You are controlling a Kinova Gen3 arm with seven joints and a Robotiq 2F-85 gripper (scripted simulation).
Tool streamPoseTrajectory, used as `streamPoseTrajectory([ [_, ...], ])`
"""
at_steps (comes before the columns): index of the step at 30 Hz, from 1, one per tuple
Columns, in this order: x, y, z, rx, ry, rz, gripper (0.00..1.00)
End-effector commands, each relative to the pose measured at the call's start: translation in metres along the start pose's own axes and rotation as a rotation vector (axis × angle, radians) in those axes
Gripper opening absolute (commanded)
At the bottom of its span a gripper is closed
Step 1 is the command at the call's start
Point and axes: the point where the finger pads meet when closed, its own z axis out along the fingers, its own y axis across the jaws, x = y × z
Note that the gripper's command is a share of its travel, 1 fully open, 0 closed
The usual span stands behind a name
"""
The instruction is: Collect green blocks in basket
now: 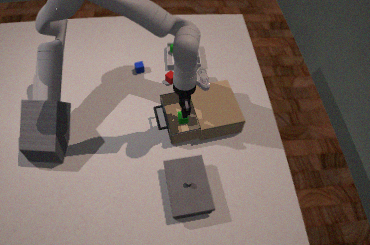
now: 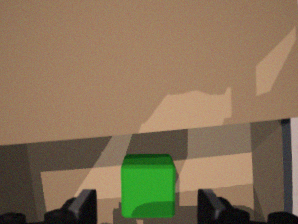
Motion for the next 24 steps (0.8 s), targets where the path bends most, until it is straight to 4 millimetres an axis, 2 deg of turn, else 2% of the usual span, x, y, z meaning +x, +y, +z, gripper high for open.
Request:
streamPoseTrajectory([
  [1,0.0005,0.0004,0.0035,-0.001,0.002,0.000,0.66],
  [24,0.0006,0.0005,0.0100,-0.001,0.002,0.000,0.66],
])
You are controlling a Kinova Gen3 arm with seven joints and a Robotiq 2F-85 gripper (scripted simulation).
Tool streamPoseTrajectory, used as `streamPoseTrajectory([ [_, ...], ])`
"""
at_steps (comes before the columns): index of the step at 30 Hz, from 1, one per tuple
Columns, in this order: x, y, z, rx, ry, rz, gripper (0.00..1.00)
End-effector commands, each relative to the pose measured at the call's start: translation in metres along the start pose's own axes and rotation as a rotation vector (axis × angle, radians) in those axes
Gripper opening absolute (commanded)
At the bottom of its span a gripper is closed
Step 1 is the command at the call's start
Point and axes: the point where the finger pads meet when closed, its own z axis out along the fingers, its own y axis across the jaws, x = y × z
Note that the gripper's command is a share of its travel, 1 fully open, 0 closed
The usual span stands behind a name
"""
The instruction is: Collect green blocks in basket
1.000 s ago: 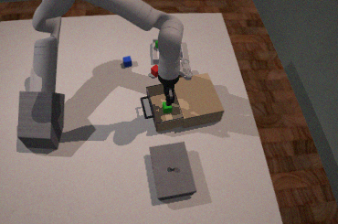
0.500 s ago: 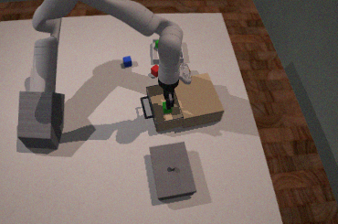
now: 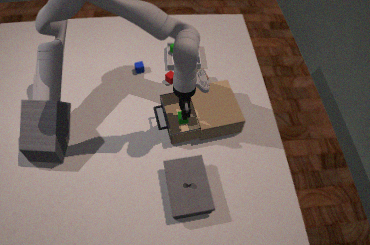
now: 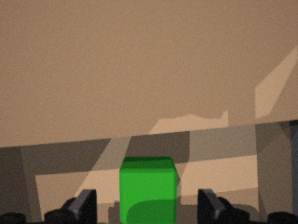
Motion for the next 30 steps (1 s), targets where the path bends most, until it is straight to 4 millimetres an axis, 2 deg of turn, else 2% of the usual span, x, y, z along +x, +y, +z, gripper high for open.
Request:
streamPoseTrajectory([
  [1,0.0006,0.0004,-0.0010,-0.001,0.002,0.000,0.66],
  [30,0.0010,0.0007,0.0030,-0.001,0.002,0.000,0.66],
])
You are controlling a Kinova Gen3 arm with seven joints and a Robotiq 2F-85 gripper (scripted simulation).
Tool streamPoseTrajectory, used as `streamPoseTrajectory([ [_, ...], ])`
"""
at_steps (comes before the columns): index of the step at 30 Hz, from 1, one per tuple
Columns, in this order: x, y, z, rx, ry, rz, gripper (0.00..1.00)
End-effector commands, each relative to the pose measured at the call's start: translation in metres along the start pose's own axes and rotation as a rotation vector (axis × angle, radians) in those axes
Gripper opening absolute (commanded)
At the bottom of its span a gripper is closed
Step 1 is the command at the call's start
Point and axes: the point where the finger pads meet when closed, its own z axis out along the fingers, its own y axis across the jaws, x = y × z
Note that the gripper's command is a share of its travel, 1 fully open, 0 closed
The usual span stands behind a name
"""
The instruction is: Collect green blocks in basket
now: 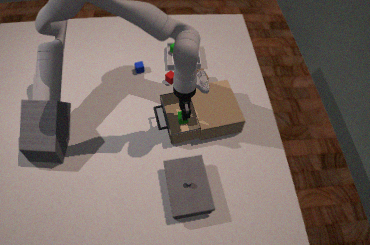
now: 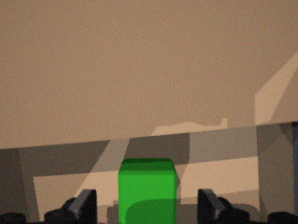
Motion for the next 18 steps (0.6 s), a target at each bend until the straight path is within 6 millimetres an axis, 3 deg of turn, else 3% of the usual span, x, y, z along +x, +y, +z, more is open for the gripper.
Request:
streamPoseTrajectory([
  [1,0.000,0.000,0.000,-0.001,0.002,0.000,0.66],
  [18,0.001,0.000,0.018,-0.001,0.002,0.000,0.66],
])
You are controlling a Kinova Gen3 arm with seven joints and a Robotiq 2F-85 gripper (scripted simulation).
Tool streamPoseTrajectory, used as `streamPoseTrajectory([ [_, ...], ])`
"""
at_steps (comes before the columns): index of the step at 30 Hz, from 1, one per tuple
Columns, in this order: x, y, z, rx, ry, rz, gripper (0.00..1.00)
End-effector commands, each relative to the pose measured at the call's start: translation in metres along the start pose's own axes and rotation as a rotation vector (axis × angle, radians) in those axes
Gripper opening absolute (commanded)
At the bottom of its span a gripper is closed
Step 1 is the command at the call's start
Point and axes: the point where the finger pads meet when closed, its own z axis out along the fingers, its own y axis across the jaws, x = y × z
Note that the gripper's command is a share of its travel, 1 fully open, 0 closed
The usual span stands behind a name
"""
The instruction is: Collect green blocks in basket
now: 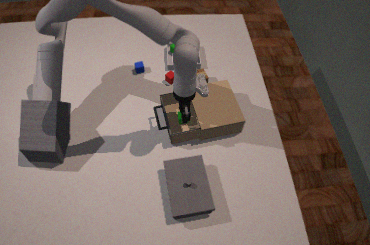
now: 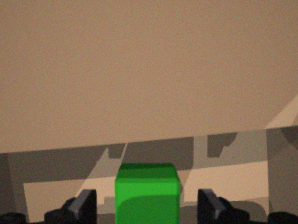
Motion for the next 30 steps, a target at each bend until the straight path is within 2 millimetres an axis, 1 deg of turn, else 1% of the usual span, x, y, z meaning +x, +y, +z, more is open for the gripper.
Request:
streamPoseTrajectory([
  [1,0.001,0.000,0.000,-0.001,0.002,0.000,0.66],
  [16,0.001,0.000,0.020,-0.001,0.002,0.000,0.66],
  [30,0.001,0.000,0.026,-0.001,0.002,0.000,0.66],
])
